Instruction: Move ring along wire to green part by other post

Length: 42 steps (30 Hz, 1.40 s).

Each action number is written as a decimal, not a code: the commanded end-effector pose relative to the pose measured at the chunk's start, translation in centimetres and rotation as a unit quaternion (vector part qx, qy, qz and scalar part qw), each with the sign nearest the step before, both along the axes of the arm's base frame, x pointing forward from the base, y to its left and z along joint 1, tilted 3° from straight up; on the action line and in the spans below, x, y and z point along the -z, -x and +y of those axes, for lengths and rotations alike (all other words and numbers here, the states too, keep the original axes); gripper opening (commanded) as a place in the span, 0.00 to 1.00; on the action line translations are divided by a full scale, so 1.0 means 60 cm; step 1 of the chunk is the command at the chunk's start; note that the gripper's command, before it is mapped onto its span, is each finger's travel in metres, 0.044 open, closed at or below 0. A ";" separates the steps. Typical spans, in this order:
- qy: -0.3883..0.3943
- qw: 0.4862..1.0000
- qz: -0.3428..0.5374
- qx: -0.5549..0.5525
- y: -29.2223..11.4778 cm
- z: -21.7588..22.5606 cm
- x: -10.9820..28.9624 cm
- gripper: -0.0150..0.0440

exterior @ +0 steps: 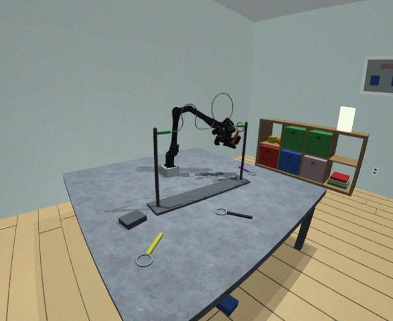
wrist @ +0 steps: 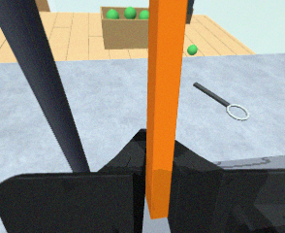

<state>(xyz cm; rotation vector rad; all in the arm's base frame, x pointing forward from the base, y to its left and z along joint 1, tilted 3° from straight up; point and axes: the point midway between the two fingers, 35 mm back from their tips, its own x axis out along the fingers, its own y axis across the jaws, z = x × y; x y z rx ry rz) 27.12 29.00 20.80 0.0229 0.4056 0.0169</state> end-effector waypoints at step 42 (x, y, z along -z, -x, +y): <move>-0.001 1.000 0.001 0.002 0.025 0.003 0.015 0.53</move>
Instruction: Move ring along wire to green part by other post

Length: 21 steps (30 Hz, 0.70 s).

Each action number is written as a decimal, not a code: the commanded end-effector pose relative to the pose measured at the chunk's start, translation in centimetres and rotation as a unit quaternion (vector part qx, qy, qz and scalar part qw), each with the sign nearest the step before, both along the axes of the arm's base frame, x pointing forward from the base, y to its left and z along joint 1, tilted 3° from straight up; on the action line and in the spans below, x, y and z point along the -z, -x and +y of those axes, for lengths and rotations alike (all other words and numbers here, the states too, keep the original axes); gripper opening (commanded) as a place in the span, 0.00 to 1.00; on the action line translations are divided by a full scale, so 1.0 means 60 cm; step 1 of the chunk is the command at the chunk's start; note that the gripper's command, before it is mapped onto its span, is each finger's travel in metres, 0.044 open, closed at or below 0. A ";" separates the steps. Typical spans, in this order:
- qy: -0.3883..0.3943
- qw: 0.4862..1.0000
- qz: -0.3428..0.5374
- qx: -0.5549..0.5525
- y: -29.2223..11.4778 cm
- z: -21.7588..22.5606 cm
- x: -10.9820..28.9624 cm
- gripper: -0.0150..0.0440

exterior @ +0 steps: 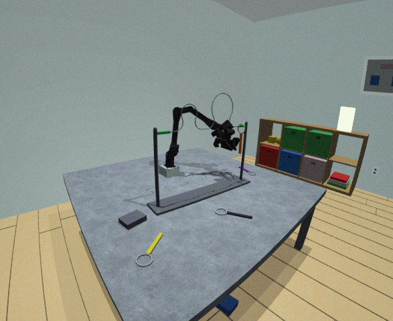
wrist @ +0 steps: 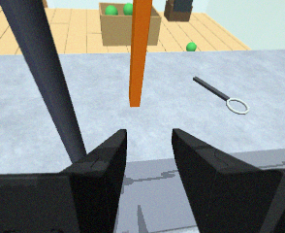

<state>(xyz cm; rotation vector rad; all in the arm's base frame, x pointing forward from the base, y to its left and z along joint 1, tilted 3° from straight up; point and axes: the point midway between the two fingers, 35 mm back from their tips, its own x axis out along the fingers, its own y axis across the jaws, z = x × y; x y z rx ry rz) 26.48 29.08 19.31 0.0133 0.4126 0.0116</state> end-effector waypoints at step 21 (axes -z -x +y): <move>-0.007 1.000 -0.003 0.001 0.065 -0.001 -0.033 0.53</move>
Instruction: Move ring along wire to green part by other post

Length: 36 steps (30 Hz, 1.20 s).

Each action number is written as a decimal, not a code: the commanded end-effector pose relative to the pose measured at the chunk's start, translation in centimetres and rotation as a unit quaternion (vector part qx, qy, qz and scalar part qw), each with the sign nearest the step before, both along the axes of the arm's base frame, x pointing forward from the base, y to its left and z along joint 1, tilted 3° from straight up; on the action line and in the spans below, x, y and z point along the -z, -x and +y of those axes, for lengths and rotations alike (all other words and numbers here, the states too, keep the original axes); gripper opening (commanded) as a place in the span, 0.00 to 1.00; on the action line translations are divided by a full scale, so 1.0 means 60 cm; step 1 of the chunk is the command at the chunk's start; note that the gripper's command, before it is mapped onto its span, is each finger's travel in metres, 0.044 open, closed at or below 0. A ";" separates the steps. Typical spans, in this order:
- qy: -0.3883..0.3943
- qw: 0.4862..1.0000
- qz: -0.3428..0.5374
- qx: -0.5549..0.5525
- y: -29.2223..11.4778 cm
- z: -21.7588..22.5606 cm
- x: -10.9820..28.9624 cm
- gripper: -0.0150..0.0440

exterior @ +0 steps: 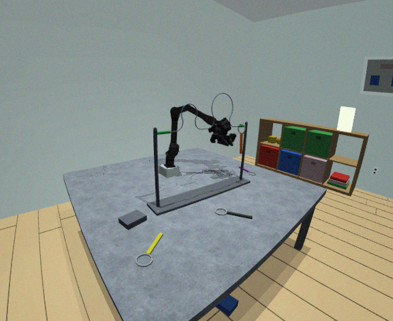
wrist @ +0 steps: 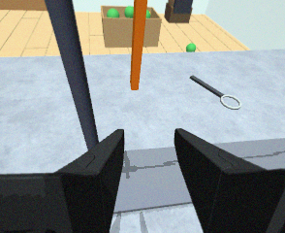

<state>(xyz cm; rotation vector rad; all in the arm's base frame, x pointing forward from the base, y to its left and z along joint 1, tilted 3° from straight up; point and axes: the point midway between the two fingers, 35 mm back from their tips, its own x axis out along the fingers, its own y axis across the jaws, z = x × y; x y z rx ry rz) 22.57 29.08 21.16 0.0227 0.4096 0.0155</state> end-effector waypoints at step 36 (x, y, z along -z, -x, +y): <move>0.000 1.000 0.000 -0.001 0.076 -0.003 -0.034 1.00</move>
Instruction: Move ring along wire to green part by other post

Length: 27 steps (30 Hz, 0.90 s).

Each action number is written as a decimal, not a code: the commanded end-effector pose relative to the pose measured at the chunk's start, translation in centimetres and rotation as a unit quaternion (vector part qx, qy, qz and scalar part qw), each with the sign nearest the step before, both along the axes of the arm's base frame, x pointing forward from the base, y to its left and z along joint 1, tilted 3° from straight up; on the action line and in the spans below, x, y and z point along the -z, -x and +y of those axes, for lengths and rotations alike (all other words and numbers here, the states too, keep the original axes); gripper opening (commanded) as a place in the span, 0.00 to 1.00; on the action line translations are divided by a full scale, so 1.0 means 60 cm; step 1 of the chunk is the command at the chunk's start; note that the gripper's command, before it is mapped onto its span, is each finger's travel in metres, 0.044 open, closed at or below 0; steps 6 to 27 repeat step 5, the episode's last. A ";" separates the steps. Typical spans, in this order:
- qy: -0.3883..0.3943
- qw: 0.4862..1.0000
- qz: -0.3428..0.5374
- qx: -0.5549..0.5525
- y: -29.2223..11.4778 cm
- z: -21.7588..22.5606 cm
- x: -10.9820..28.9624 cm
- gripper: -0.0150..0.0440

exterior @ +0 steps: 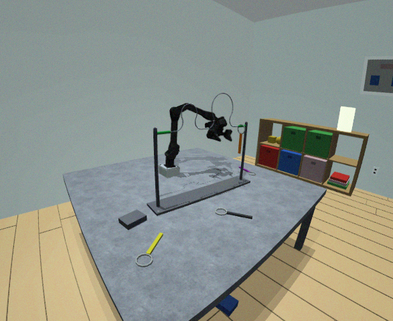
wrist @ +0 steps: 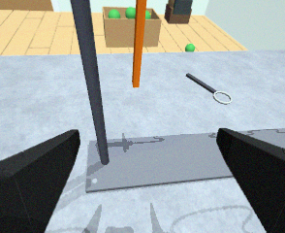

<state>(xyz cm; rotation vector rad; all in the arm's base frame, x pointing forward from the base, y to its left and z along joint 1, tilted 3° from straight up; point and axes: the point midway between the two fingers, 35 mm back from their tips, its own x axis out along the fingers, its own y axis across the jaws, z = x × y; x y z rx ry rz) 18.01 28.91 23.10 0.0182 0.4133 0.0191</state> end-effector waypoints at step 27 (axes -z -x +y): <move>-0.002 1.000 -0.002 0.002 0.000 0.000 -0.001 1.00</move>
